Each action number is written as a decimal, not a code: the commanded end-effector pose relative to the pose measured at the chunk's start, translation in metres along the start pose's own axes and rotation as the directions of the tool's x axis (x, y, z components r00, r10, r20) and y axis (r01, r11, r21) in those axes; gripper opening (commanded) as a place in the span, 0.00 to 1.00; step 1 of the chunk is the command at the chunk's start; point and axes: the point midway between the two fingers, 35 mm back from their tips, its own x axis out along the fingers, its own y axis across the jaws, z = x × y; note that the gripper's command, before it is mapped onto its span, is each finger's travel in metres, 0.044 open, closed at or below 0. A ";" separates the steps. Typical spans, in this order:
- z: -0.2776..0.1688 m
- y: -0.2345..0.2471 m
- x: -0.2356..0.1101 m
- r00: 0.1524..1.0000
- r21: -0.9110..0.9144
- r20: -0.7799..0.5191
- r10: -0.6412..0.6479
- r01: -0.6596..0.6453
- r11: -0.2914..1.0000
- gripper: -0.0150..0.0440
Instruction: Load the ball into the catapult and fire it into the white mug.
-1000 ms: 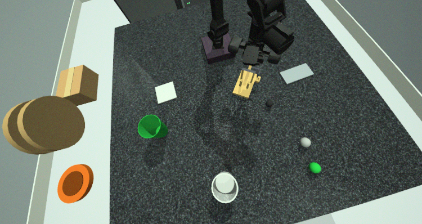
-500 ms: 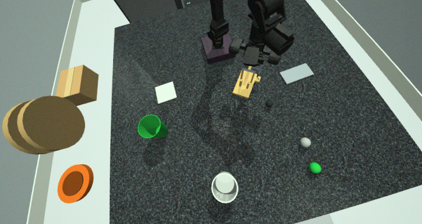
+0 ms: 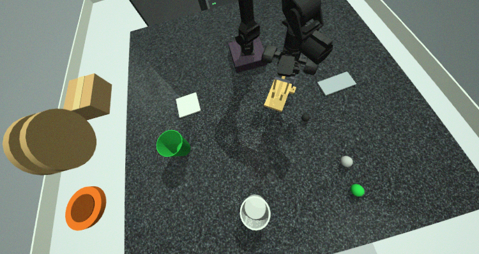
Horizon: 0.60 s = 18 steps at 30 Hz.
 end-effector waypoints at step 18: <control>-0.014 0.000 0.029 1.000 0.002 0.001 -0.004 0.004 1.000 0.25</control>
